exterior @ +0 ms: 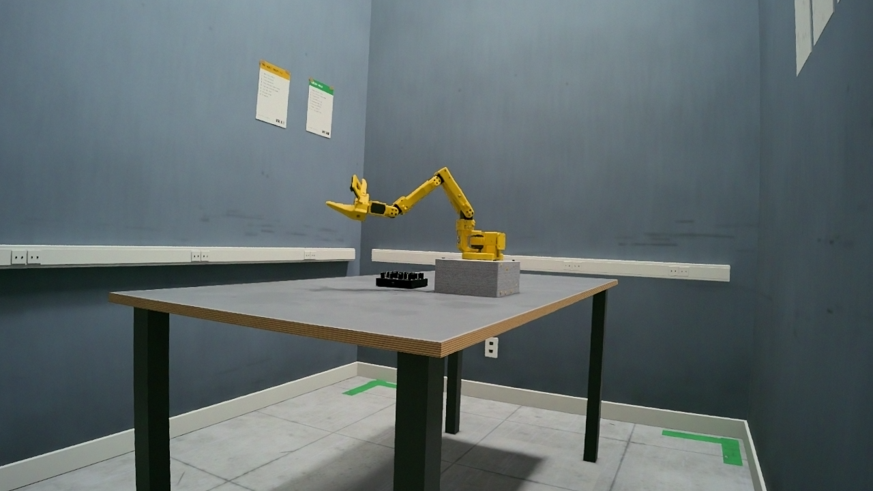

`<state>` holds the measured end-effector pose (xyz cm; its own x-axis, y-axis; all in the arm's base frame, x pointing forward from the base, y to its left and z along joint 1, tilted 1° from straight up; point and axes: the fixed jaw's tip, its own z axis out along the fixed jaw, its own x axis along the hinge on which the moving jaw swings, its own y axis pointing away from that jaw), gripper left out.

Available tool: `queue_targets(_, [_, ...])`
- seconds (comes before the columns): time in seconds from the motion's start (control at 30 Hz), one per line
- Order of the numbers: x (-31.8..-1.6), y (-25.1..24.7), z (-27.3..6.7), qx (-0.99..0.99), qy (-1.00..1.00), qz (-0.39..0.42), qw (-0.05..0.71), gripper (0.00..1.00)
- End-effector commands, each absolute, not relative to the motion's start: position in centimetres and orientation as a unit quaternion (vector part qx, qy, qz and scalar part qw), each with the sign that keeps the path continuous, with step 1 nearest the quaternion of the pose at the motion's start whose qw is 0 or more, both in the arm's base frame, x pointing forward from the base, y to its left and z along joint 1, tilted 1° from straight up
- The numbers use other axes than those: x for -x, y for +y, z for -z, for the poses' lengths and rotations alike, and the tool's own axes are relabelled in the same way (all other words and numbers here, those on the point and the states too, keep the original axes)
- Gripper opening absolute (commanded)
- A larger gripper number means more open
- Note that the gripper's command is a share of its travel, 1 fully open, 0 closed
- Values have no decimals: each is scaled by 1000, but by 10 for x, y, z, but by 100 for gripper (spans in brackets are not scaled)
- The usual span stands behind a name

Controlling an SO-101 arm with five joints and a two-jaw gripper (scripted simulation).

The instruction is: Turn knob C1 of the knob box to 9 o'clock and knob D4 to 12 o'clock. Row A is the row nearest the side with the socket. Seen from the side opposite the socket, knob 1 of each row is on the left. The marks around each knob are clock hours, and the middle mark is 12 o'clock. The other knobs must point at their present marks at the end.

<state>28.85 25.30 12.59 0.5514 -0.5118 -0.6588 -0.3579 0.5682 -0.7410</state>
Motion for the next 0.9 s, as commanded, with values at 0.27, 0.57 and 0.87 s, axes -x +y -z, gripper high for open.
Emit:
queue_targets(0.27, [-288,253,-128,460,469,51,752,100])
queue_targets(0.57, [-288,253,-128,460,469,51,752,40])
queue_targets(0.87, [-286,251,-127,472,481,50,737,40])
